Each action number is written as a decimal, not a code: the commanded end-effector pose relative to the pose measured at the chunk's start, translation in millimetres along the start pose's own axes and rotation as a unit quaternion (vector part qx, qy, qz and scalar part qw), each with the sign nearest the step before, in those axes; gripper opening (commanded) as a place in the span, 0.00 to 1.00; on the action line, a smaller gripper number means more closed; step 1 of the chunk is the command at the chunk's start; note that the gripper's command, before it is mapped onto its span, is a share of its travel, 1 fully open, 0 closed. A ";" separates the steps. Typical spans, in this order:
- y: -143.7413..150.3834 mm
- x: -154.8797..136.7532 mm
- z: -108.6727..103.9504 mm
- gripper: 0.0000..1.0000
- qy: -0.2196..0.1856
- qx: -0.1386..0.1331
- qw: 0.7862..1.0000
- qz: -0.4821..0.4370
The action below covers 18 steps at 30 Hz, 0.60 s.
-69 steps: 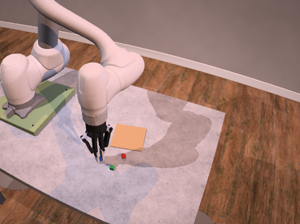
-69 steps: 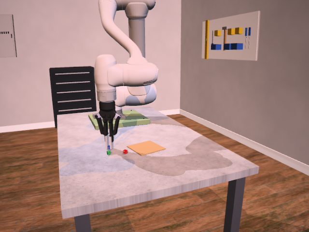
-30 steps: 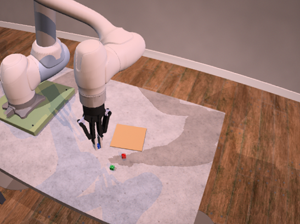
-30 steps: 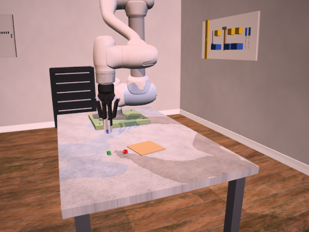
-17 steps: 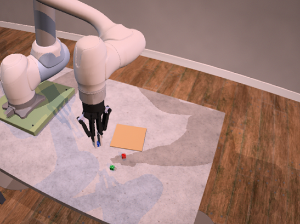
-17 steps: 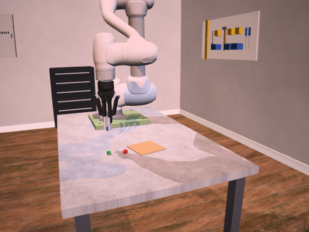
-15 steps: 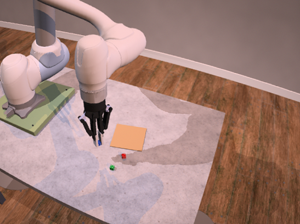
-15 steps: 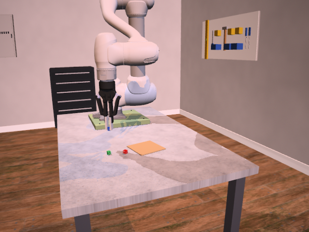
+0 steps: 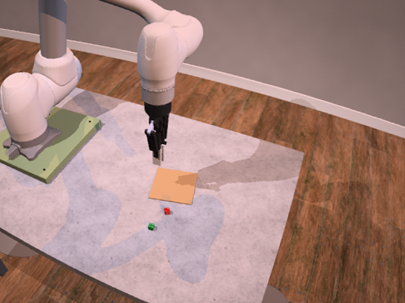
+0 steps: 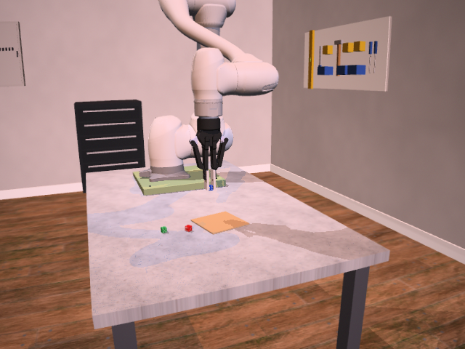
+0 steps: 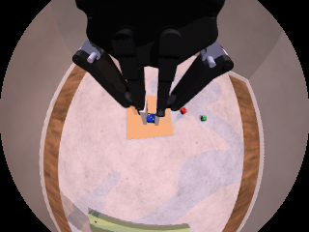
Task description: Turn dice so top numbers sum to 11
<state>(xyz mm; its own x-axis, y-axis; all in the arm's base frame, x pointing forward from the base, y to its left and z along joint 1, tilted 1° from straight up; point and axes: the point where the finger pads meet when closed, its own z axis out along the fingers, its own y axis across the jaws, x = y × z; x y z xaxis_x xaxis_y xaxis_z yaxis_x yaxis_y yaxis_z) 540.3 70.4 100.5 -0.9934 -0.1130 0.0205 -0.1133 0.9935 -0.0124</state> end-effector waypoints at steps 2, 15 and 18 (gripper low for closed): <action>10.1 1.0 -1.4 0.07 0.001 -0.002 1.000 -0.018; 10.1 1.0 2.5 0.07 0.001 -0.002 1.000 -0.018; 10.1 1.0 4.5 0.07 0.001 -0.002 1.000 -0.018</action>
<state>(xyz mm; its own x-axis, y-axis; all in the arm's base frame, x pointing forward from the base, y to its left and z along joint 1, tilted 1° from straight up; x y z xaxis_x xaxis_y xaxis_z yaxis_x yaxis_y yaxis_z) 539.0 77.4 99.7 -0.9897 -0.1413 0.0227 -0.1416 0.9899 -0.0097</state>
